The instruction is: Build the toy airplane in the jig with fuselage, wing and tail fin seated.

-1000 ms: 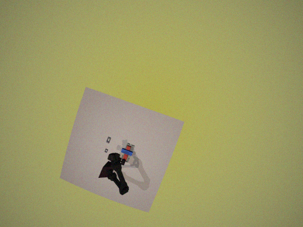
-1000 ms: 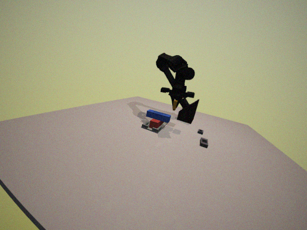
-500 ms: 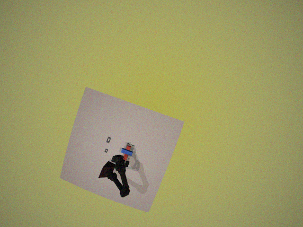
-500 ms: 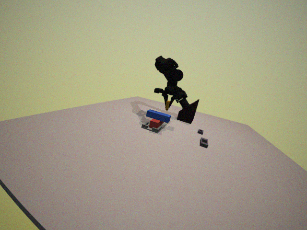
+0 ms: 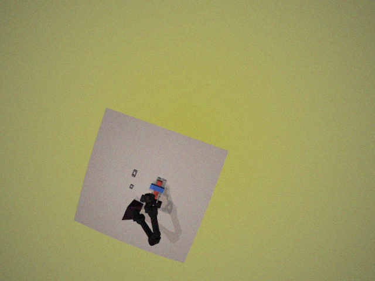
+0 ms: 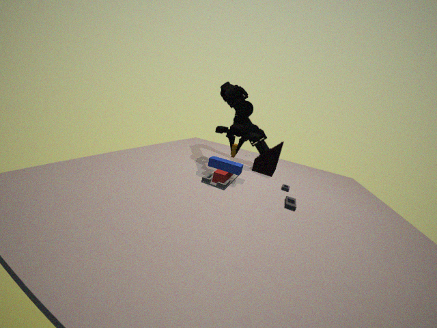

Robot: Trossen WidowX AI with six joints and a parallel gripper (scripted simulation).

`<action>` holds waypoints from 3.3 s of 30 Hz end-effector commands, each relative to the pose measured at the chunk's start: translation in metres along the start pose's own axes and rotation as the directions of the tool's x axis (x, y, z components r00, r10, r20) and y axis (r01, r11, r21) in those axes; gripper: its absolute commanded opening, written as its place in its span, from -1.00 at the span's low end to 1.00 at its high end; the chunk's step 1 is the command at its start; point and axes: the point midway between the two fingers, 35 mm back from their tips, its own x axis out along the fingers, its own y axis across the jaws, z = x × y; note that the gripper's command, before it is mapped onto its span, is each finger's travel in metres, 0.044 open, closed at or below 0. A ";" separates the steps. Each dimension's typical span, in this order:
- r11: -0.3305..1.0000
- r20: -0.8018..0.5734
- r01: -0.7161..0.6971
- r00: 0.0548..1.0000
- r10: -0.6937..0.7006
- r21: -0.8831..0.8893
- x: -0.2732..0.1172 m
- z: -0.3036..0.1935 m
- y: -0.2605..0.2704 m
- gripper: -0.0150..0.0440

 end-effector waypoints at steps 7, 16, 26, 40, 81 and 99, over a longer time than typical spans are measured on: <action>1.000 0.005 0.005 1.000 -0.005 0.000 0.000 0.000 -0.002 -0.27; 1.000 0.005 0.005 1.000 -0.005 0.000 0.000 0.000 -0.002 -0.27; 1.000 0.006 0.004 1.000 -0.004 0.000 0.006 0.001 -0.003 -0.27; 1.000 0.006 0.004 1.000 -0.004 0.000 0.028 0.001 -0.003 -0.27; 1.000 0.005 0.000 1.000 0.000 0.004 0.038 0.001 -0.003 0.39; 1.000 0.005 0.003 1.000 -0.003 -0.001 -0.053 0.004 -0.001 0.39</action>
